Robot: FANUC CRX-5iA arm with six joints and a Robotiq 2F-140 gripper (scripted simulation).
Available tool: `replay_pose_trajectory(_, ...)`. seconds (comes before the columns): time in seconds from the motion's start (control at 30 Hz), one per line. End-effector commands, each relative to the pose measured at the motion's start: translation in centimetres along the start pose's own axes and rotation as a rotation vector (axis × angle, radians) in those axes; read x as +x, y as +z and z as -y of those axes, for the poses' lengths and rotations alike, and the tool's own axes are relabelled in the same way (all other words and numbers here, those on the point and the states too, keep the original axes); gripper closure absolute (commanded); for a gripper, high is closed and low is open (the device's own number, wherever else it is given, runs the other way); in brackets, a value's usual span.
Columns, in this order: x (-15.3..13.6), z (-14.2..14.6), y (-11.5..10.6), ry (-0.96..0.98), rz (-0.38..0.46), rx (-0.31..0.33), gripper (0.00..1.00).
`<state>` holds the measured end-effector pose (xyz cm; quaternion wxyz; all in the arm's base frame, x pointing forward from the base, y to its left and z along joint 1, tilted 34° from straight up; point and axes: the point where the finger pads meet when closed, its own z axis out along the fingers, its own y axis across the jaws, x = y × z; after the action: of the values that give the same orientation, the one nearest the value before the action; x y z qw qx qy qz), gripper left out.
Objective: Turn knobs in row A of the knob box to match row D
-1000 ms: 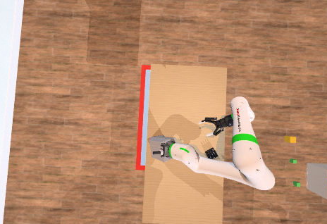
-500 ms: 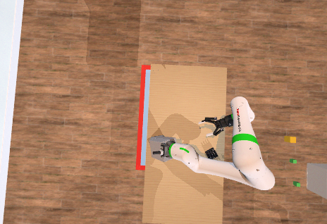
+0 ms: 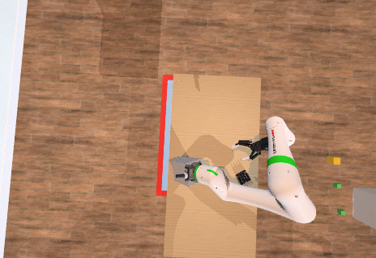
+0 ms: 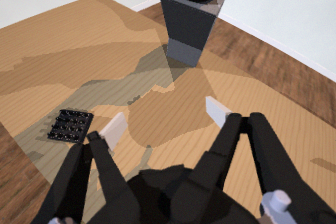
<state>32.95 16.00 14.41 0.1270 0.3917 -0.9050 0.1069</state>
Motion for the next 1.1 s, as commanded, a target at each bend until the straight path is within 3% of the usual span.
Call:
replay_pose_trajectory(0.0,-1.4,4.1,0.4,-0.035,0.054,0.049,0.00)
replay_pose_trajectory(0.1,-1.6,5.0,0.5,-0.044,0.064,0.062,0.00)
replay_pose_trajectory(0.13,-2.2,7.7,0.5,-0.072,0.091,0.102,0.00)
replay_pose_trajectory(0.6,-3.3,20.5,0.1,-0.245,0.172,0.322,0.00)
replay_pose_trajectory(0.67,-3.3,20.5,0.1,-0.245,0.172,0.322,0.00)
replay_pose_trajectory(0.7,-3.3,23.1,-0.1,-0.293,0.177,0.374,0.00)
replay_pose_trajectory(1.07,-2.4,32.6,-1.4,-0.510,0.157,0.578,0.00)
